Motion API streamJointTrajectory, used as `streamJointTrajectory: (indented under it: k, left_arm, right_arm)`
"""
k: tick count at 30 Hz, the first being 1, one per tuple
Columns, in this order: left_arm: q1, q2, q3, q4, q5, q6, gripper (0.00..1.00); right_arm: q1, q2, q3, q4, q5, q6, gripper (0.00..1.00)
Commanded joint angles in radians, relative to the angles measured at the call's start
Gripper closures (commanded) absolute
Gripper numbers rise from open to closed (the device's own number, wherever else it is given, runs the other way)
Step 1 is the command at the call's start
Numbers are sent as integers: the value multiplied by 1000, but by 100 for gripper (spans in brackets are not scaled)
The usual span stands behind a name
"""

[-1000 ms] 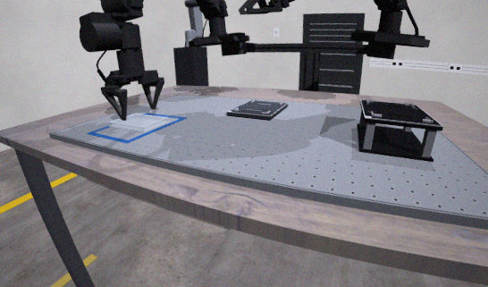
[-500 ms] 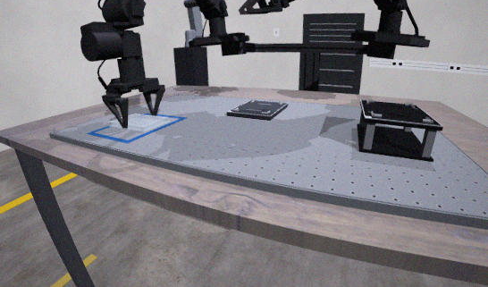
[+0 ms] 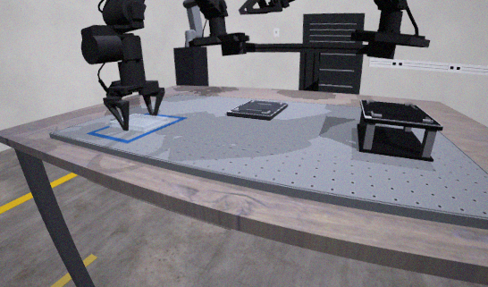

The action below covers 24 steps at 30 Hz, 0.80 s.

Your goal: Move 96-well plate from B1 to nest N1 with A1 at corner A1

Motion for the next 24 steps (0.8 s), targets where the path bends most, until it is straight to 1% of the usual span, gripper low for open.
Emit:
streamJointTrajectory:
  k: [1, 7, 10, 12, 16, 20, 24]
  left_arm:
    - [-3, -29, 5, 16, 8, 9, 0]
    - [-3, -29, 5, 16, 8, 9, 0]
    - [-3, -29, 5, 16, 8, 9, 0]
    - [-3, -29, 5, 16, 8, 9, 0]
    - [-3, -29, 5, 16, 8, 9, 0]
    - [-3, -29, 5, 16, 8, 9, 0]
    - [-3, -29, 5, 16, 8, 9, 0]
  right_arm:
    - [-9, -26, 20, 12, 13, -4, 4]
    - [-6, -32, 16, 25, 13, 0, 13]
    - [-4, -33, -10, 27, 13, 3, 17]
    - [-4, -33, -10, 27, 13, 3, 17]
    - [-1, -37, -20, 33, 13, 6, 63]
    - [2, -56, -29, 1, 13, 9, 18]
    - [11, -122, -53, -44, 13, 14, 18]
